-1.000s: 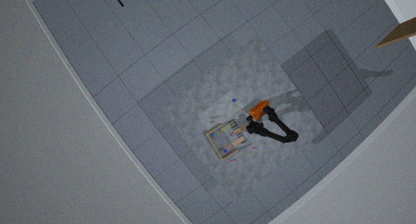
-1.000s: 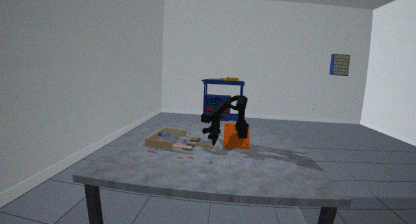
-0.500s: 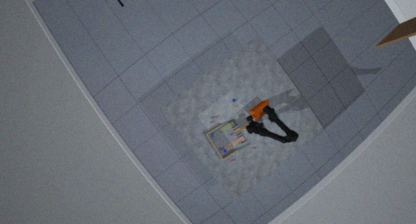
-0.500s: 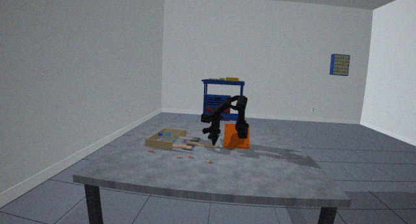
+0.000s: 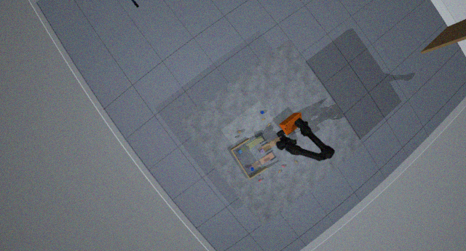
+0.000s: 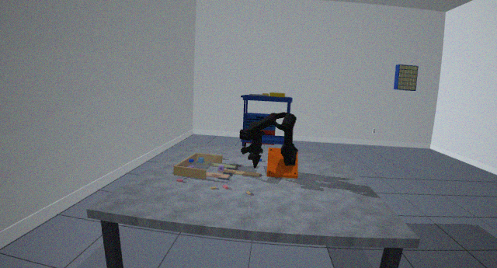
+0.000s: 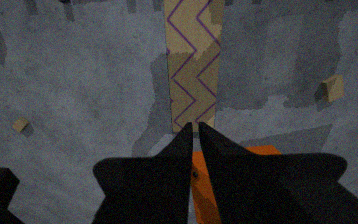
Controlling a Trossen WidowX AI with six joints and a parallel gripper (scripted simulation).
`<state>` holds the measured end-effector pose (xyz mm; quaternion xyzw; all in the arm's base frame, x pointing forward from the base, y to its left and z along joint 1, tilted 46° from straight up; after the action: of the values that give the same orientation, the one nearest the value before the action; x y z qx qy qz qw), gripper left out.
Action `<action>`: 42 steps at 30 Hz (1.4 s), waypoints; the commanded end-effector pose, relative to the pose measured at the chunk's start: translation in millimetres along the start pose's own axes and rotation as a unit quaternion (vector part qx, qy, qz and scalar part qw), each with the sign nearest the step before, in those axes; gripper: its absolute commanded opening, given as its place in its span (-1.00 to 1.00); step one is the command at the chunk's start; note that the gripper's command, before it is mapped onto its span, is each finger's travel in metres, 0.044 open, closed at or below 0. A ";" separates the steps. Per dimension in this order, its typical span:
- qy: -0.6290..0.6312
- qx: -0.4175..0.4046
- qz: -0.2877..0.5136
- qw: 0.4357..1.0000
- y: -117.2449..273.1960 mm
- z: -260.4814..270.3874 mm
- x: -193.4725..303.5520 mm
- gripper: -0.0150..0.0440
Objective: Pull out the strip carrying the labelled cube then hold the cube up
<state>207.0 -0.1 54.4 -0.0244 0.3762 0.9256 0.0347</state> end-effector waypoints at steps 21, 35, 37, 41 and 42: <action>0.072 0.002 0.002 0.997 12.7 -15.0 -91.3 1.00; 0.073 0.002 0.001 0.997 20.1 -24.0 -144.1 1.00; 0.073 0.002 0.001 0.997 21.0 -25.1 -151.8 1.00; 0.074 0.002 0.000 0.997 22.5 -27.3 -167.1 1.00; 0.074 0.002 0.000 0.997 22.9 -27.8 -171.3 1.00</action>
<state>364.6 -42.8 63.9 -0.0964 0.3837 0.9184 0.0073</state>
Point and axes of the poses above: the point midway between the two fingers, 35 mm back from their tips, its own y axis back along the fingers, its own z axis across the jaws, x = y × z, the point moved 3 cm from there along y, back along the fingers, and after that the axes turned 9 degrees about y, right-handed, at the moved point
